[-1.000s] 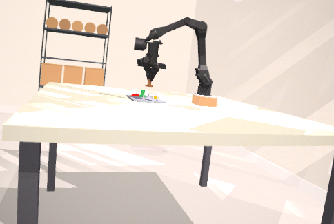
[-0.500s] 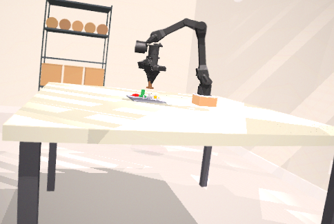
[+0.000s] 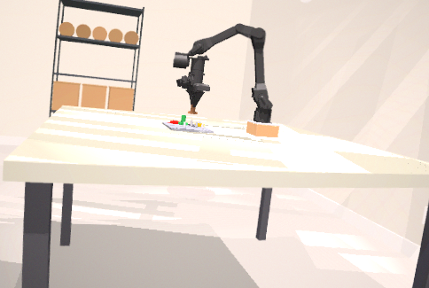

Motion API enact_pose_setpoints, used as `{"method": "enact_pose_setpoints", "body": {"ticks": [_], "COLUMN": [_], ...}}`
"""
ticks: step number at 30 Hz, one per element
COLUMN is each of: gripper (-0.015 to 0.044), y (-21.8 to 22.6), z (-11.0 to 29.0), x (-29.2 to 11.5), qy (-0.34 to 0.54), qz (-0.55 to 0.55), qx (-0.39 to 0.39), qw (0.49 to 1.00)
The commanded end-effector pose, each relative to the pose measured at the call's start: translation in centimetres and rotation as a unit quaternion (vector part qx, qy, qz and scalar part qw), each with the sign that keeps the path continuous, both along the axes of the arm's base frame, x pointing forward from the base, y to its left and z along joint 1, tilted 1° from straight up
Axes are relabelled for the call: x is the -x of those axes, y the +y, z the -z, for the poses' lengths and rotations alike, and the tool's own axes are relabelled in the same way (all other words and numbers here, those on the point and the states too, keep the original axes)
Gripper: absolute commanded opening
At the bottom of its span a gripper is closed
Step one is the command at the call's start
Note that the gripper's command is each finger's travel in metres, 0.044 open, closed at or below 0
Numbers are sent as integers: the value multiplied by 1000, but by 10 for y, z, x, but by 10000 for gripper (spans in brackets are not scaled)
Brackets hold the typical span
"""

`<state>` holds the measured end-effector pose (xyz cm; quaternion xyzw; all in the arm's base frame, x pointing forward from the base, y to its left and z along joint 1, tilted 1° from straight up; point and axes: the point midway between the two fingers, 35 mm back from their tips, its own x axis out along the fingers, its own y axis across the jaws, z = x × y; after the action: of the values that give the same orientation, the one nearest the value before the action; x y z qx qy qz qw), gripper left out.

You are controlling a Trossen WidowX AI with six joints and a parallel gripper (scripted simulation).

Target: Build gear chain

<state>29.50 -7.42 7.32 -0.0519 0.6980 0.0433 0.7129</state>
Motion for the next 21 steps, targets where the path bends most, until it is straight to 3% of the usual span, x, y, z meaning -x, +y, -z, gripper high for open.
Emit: {"method": "enact_pose_setpoints", "body": {"ticks": [1, 15, 21], "gripper": [0, 0, 0], "y": [-1, -1, -1], "z": [-1, -1, -1], "x": [0, 0, 0], "qy": [0, -3, -3], "qz": [58, 258, 267], "qx": [1, -4, -4], "qw": [998, 966, 964]}}
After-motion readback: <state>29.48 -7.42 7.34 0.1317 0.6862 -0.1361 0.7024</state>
